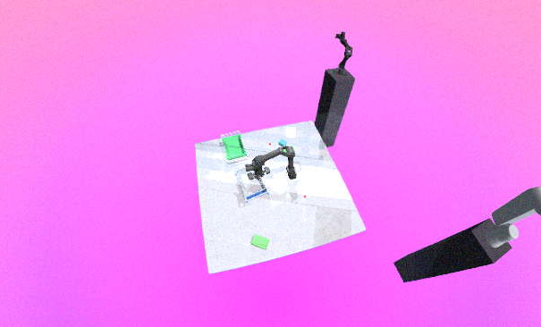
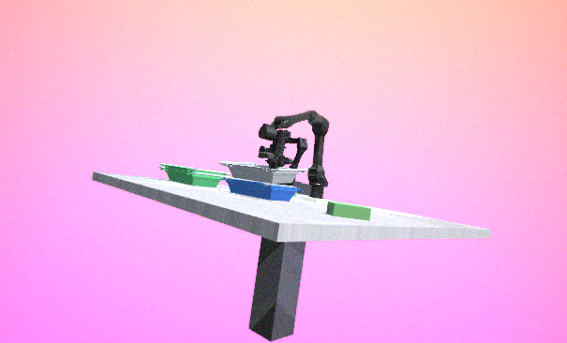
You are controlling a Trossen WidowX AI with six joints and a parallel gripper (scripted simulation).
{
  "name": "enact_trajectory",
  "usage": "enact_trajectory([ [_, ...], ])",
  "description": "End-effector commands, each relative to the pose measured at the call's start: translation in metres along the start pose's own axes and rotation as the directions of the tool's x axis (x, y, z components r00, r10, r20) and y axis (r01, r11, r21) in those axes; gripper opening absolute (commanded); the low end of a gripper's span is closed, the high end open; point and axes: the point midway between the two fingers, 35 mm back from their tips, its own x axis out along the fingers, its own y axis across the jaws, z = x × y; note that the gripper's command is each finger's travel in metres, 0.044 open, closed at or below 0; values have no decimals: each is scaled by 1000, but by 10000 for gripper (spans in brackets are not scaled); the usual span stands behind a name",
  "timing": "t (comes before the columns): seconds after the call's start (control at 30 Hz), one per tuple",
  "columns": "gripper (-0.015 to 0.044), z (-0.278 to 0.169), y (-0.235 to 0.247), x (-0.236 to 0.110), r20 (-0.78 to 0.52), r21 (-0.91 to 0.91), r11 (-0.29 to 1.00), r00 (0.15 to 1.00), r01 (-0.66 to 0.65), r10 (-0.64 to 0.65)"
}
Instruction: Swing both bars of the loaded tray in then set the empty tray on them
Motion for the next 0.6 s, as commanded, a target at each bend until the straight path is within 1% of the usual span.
enact_trajectory([
  [0.0,0,0,-6,9,0,-2,1000,1000,22,-22],
  [0.57,0,0,-8,13,0,-3,1000,1000,27,-27],
])
